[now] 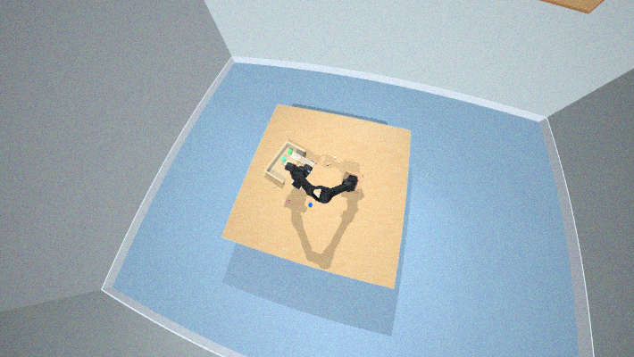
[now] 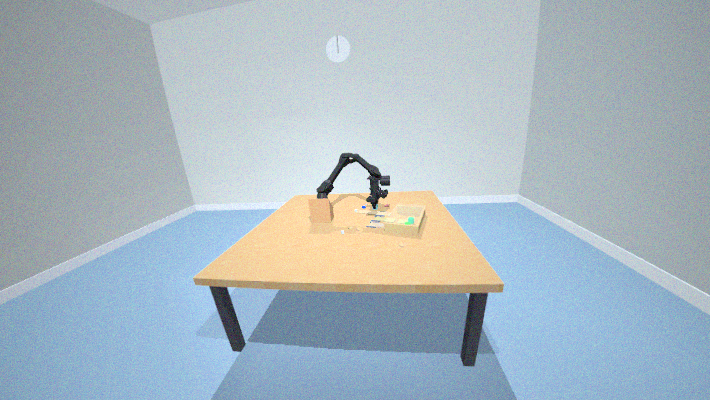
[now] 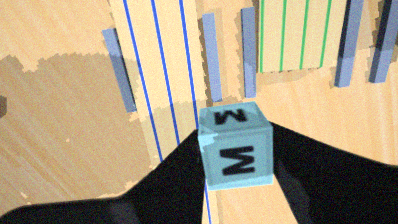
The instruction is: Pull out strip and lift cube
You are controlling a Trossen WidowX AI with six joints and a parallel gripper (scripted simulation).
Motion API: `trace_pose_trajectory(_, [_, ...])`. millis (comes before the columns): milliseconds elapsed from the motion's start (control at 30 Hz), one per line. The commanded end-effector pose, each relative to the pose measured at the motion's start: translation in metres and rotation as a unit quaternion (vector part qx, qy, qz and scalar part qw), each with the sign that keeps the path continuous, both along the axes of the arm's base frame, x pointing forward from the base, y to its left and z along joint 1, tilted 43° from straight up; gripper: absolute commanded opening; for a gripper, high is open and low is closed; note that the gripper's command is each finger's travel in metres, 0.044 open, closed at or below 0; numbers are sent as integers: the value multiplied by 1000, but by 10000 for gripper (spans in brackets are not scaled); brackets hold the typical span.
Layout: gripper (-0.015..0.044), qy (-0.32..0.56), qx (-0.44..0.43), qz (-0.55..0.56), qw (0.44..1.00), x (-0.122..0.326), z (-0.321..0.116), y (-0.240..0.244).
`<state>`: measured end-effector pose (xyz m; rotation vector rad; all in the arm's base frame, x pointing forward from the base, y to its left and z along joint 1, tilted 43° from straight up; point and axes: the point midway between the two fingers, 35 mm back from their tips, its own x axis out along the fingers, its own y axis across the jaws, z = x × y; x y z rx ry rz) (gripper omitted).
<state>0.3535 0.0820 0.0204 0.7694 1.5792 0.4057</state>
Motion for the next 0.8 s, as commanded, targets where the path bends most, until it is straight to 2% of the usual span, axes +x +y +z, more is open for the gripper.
trace_pose_trajectory(0, [0,1,1,-1,1000,-15,-2,-3])
trace_pose_trajectory(400, [0,4,0,-4,1000,-57,-9,-9])
trace_pose_trajectory(767, [0,4,-1,-4,1000,-57,17,-34])
